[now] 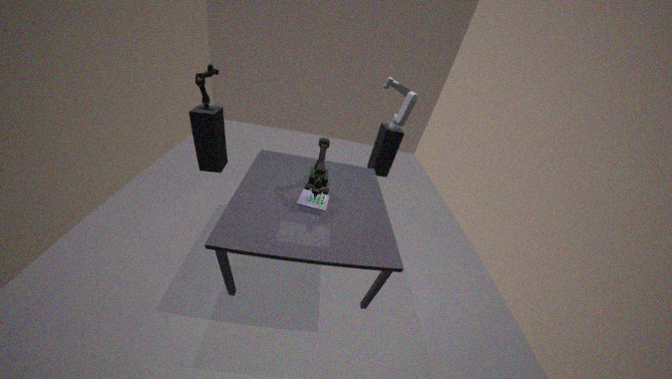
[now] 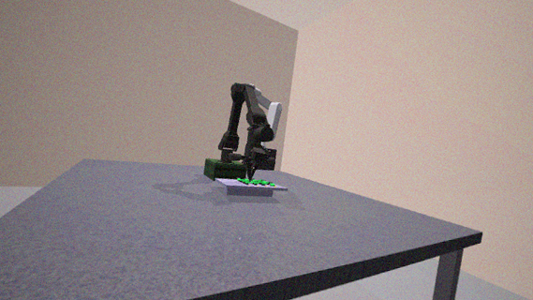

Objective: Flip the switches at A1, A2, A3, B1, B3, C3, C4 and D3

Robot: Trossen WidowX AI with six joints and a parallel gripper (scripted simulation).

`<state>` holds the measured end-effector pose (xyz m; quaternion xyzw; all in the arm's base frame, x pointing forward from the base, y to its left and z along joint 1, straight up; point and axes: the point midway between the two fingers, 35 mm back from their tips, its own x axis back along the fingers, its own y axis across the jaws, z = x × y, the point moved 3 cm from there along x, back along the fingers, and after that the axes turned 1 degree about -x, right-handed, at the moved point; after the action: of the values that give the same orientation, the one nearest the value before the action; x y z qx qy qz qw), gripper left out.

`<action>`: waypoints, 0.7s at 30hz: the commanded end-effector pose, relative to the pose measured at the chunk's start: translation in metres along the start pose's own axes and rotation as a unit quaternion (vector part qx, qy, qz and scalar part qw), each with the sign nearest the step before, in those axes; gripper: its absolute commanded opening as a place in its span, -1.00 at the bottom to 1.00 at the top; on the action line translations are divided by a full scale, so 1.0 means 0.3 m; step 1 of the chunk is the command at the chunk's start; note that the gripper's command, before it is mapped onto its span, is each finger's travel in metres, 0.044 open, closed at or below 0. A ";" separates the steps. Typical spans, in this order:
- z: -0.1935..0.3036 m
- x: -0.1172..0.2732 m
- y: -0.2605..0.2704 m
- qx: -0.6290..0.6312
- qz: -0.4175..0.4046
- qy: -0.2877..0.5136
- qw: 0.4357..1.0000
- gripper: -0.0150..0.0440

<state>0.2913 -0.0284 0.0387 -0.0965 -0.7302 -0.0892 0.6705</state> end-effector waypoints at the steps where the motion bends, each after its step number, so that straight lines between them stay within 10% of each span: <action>1: 0.000 -0.003 0.001 -0.001 -0.001 0.000 1.000 -0.49; 21: -0.003 0.070 0.001 0.000 -0.001 -0.005 1.000 -0.49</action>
<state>0.2897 -0.0283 0.0390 -0.0966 -0.7268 -0.0891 0.6742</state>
